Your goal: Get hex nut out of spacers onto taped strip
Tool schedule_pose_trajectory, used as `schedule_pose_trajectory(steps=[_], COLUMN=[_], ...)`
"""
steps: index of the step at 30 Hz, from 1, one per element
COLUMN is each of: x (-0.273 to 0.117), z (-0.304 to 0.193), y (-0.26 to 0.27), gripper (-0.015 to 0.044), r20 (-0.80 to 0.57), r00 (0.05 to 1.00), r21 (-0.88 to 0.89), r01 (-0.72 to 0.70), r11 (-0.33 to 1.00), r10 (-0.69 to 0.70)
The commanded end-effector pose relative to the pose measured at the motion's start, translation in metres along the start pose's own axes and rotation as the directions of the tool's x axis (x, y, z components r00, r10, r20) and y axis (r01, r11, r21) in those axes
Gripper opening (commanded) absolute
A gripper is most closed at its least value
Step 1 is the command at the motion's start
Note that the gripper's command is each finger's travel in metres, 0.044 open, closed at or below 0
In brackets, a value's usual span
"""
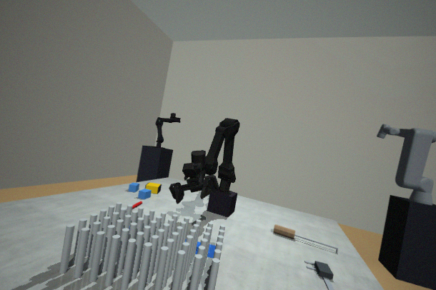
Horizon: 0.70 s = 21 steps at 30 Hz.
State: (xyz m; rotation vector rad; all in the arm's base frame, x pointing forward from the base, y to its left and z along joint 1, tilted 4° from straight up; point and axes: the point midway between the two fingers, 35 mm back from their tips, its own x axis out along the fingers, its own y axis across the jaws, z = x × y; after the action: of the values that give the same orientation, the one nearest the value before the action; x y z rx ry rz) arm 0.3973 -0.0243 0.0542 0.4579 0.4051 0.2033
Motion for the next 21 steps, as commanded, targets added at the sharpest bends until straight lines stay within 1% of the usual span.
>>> schedule_pose_trajectory(steps=[1,4,6,9,11,16,21], x=[0.014,0.022,0.023,0.018,0.011,-0.019,-0.059], z=[-0.02,-0.039,-0.054,-0.079,-0.096,-0.134,-0.169], y=[0.047,0.087,0.119,0.165,0.195,0.254,0.299], gripper=[0.044,0.044,0.044,0.044,0.044,0.044,0.044], r20=[-0.103,-0.195,-0.264,-0.366,-0.433,-0.568,-0.684], r00=[0.991,0.971,0.95,0.907,0.873,0.785,0.691], r21=[0.173,0.351,0.478,0.628,0.698,0.763,0.726], r01=[-0.065,-0.06,-0.023,0.076,0.165,0.389,0.613], r11=[0.983,0.934,0.878,0.774,0.697,0.517,0.31], r10=[0.084,0.136,0.168,0.208,0.227,0.248,0.235])
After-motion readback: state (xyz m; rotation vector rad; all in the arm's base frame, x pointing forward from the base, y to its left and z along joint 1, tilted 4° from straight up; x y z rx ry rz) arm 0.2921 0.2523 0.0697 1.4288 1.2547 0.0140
